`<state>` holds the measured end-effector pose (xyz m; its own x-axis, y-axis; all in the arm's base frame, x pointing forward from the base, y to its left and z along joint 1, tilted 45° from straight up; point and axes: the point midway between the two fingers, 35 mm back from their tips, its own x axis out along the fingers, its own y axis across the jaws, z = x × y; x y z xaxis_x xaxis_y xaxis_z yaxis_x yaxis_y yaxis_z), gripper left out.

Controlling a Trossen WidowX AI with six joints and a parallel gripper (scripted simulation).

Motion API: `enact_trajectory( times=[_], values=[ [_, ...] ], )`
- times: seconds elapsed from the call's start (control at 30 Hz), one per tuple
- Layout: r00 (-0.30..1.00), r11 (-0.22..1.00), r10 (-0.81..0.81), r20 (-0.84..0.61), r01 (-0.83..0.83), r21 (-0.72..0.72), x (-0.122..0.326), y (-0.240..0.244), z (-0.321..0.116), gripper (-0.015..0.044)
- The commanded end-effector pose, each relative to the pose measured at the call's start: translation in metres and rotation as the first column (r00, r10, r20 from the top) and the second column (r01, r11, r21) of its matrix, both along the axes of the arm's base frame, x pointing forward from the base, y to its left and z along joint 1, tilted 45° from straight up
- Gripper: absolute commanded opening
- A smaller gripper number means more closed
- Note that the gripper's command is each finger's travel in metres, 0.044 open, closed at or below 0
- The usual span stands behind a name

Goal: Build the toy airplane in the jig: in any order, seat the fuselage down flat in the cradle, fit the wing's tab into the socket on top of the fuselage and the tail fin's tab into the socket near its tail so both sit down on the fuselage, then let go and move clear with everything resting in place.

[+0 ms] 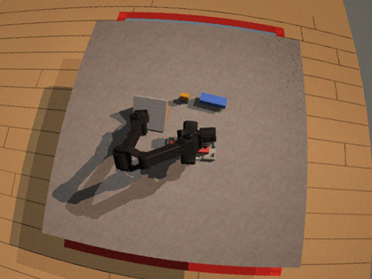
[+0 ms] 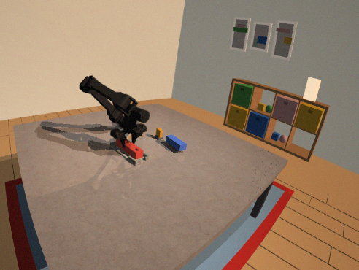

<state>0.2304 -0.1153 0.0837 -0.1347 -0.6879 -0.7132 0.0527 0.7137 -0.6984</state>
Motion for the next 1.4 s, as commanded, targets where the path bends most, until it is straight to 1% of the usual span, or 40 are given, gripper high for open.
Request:
enact_trajectory(
  times=[0.0,0.07,0.1,0.43,0.57,0.7,0.97,1.07,1.1,1.3,1.37],
  values=[
    [1.0,1.0,-0.001,-0.001,0.001,-0.001,0.0,0.0,0.0,0.0371],
    [1.0,1.0,-0.001,-0.001,0.001,-0.001,0.0,0.0,0.0,0.0424],
    [1.0,1.0,-0.001,-0.001,0.001,-0.001,0.0,0.0,0.0,0.044],
    [1.0,1.0,0.0,0.0,0.0,0.002,0.003,0.006,0.005,0.044],
    [1.0,1.0,0.003,-0.002,-0.003,0.009,0.014,0.041,0.04,0.044],
    [1.0,1.0,0.002,-0.006,-0.002,0.001,0.015,0.072,0.073,0.044],
    [1.0,1.0,-0.008,0.004,0.008,-0.002,0.021,0.073,0.073,0.044],
    [0.987,0.993,-0.115,0.11,0.117,-0.016,0.022,0.07,0.071,0.044],
    [0.985,0.992,-0.125,0.12,0.128,-0.017,0.022,0.07,0.071,0.044],
    [0.985,0.992,-0.125,0.12,0.128,-0.017,0.022,0.07,0.071,0.044],
    [0.985,0.992,-0.124,0.122,0.127,-0.015,0.028,0.075,0.067,0.044]
  ],
)
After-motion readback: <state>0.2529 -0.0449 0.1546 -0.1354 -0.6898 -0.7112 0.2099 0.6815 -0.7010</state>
